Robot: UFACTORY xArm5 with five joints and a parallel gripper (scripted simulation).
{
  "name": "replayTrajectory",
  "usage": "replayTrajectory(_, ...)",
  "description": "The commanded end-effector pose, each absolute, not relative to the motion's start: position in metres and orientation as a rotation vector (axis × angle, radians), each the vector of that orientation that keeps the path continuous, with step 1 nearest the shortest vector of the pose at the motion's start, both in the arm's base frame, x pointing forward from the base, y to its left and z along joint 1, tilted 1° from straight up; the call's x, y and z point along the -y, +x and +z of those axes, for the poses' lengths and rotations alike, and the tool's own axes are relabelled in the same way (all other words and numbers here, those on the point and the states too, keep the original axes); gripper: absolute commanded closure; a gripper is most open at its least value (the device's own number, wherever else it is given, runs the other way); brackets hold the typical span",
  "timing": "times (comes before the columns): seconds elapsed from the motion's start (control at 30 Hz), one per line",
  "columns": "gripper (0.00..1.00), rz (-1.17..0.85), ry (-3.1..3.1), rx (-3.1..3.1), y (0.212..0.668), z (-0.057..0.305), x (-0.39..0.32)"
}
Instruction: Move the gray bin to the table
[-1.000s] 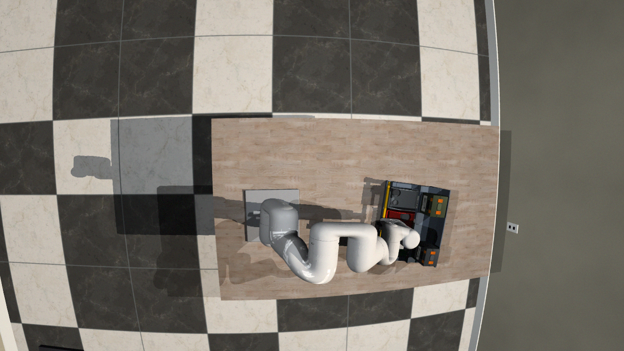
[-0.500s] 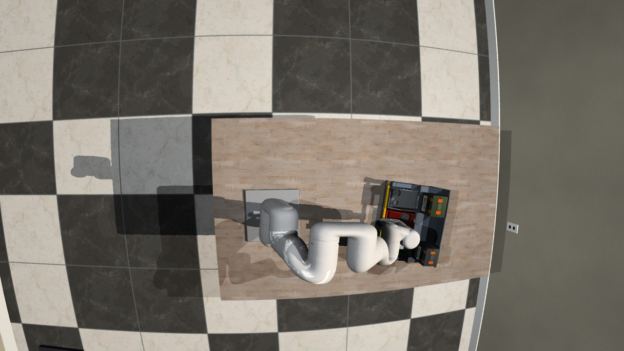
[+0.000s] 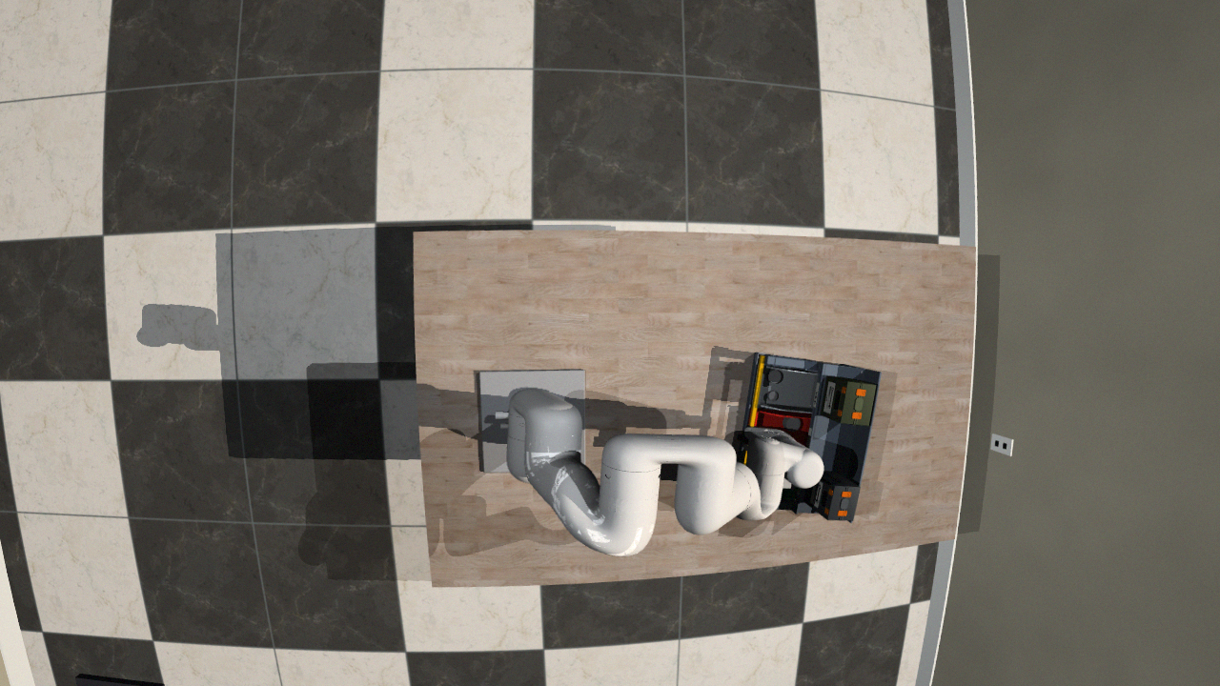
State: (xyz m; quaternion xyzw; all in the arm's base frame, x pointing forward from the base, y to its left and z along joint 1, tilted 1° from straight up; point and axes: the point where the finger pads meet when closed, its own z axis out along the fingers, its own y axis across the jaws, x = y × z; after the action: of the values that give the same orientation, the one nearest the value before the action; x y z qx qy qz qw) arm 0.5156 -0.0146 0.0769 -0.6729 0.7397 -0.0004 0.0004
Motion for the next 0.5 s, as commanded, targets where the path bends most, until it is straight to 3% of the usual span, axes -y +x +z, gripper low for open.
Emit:
replayTrajectory(0.0, 1.0, -0.021, -2.118, -2.328, 0.5169, 0.0806, 0.0146)
replayTrajectory(0.47, 1.0, -0.021, -2.118, -2.328, 0.5169, 0.0875, 0.0145)
